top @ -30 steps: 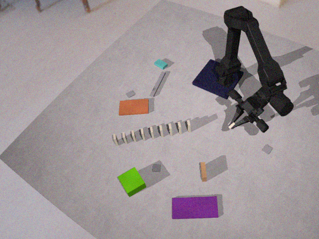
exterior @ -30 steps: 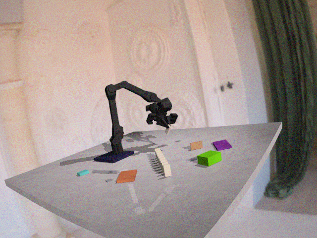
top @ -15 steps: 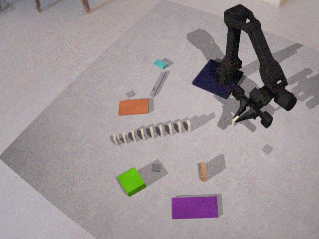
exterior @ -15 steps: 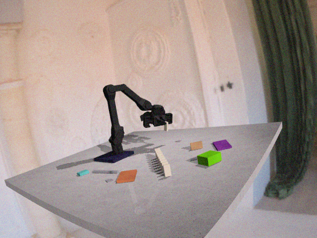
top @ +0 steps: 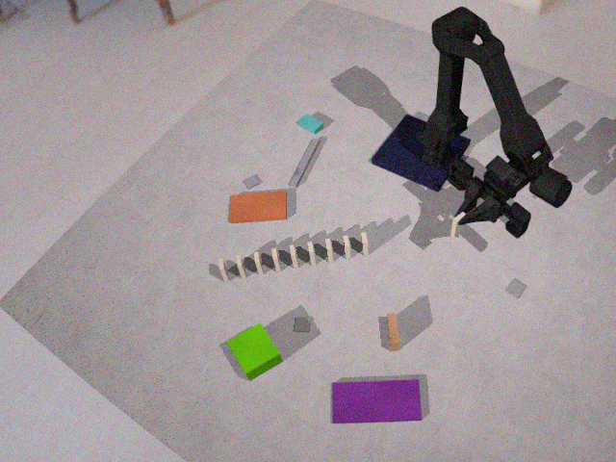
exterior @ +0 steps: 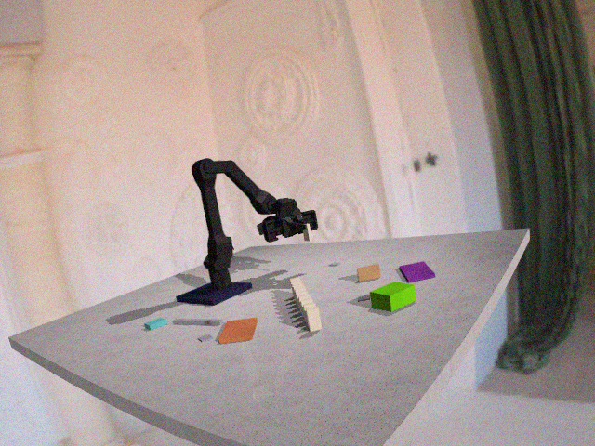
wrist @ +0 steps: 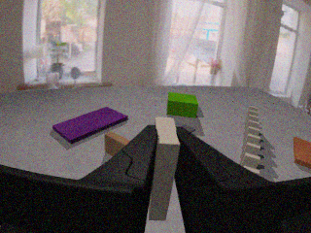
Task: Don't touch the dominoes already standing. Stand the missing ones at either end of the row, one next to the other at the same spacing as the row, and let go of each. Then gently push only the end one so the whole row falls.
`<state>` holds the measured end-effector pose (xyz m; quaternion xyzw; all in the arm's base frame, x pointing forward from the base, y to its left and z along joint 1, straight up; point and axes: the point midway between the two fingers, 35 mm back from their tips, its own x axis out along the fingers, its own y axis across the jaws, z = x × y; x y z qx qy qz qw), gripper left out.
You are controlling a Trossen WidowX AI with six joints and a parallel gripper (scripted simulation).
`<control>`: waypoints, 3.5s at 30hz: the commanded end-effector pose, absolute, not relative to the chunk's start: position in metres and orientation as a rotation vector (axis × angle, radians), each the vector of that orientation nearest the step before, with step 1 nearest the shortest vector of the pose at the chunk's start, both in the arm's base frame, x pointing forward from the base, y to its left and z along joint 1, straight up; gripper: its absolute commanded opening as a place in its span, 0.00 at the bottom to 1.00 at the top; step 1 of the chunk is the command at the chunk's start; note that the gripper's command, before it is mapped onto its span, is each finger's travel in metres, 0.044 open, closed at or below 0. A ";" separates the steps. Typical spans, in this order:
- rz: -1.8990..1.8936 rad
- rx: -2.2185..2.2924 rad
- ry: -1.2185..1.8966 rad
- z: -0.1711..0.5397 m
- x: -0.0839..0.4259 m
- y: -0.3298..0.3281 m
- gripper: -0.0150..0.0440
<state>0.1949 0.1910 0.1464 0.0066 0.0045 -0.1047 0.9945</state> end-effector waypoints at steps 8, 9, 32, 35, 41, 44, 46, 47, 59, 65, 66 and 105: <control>-0.210 0.023 -0.002 0.148 0.194 0.191 0.30; -0.210 0.023 -0.002 0.148 0.194 0.191 0.30; -0.177 -0.017 0.062 0.095 0.198 0.212 0.30; -0.177 -0.011 0.058 0.089 0.199 0.214 0.30; -0.179 0.002 0.050 0.078 0.200 0.216 0.30; -0.180 0.008 0.047 0.073 0.201 0.217 0.30; -0.181 0.012 0.044 0.070 0.201 0.217 0.30; -0.181 0.014 0.043 0.069 0.202 0.217 0.30; -0.188 0.039 0.028 0.053 0.203 0.214 0.30; -0.192 0.052 0.021 0.047 0.203 0.210 0.30; -0.193 0.054 0.020 0.046 0.203 0.210 0.30; -0.211 0.092 0.001 0.036 0.202 0.190 0.70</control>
